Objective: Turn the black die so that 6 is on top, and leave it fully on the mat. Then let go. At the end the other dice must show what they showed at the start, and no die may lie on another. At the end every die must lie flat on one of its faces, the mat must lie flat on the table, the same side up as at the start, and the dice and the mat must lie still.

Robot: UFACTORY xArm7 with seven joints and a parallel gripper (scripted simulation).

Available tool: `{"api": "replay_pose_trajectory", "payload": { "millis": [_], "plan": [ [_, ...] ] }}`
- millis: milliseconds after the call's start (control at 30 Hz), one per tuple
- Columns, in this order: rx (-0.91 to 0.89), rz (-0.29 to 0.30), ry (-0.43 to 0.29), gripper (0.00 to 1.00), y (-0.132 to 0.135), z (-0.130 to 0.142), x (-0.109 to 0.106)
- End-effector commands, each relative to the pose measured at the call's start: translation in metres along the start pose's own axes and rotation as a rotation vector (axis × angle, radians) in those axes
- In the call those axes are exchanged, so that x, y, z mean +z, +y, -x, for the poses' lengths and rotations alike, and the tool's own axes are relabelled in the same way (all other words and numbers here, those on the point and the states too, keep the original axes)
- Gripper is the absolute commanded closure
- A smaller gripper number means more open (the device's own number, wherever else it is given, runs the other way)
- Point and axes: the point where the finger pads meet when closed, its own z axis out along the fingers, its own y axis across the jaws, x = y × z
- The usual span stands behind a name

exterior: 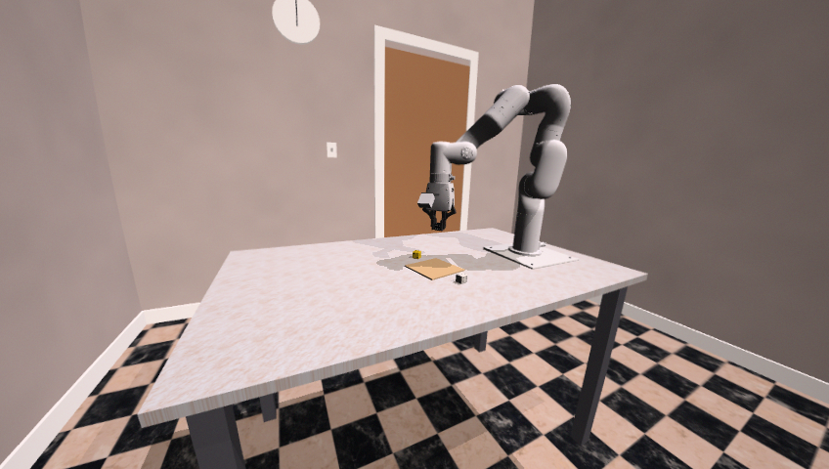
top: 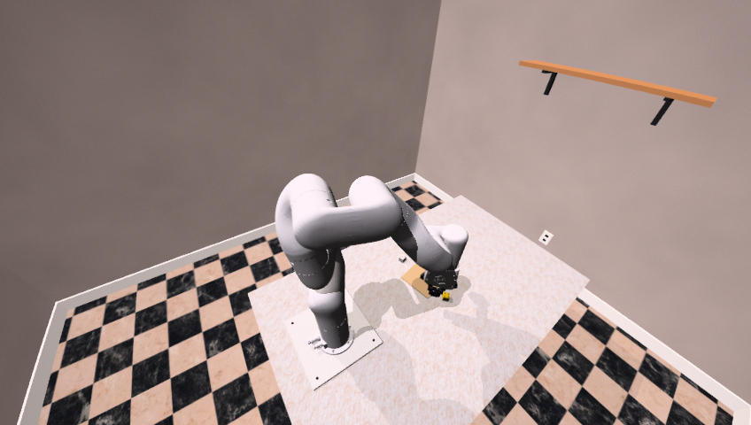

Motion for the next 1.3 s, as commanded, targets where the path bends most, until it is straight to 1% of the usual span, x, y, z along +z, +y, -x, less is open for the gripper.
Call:
{"api": "replay_pose_trajectory", "payload": {
  "millis": [0,33,100,200,267,367,400,433,467,667,767,833,900,1233,1267],
  "plan": [
    [-0.174,-0.002,0.013,0.79,0.001,-0.005,-0.001],
    [-0.175,-0.002,0.013,0.79,0.001,-0.005,-0.001],
    [-0.255,-0.002,0.014,0.79,0.0,-0.007,-0.002],
    [-0.281,-0.002,0.014,0.79,0.0,-0.008,-0.002],
    [-0.38,-0.002,0.015,0.79,0.0,-0.01,-0.002],
    [-0.453,-0.001,0.016,0.79,0.0,-0.012,-0.002],
    [-0.454,-0.001,0.016,0.79,0.0,-0.012,-0.002],
    [-0.51,-0.001,0.016,0.79,0.0,-0.013,-0.002],
    [-0.516,-0.001,0.016,0.79,0.0,-0.013,-0.002],
    [-0.701,0.0,0.018,0.79,-0.001,-0.018,-0.002],
    [-0.712,0.0,0.018,0.79,-0.001,-0.018,-0.002],
    [-0.826,0.001,0.019,0.79,-0.002,-0.021,-0.002],
    [-0.852,0.001,0.019,0.79,-0.002,-0.022,-0.002],
    [-1.149,0.004,0.021,0.79,-0.003,-0.029,-0.002],
    [-1.149,0.004,0.021,0.79,-0.003,-0.029,-0.002]
  ]
}}
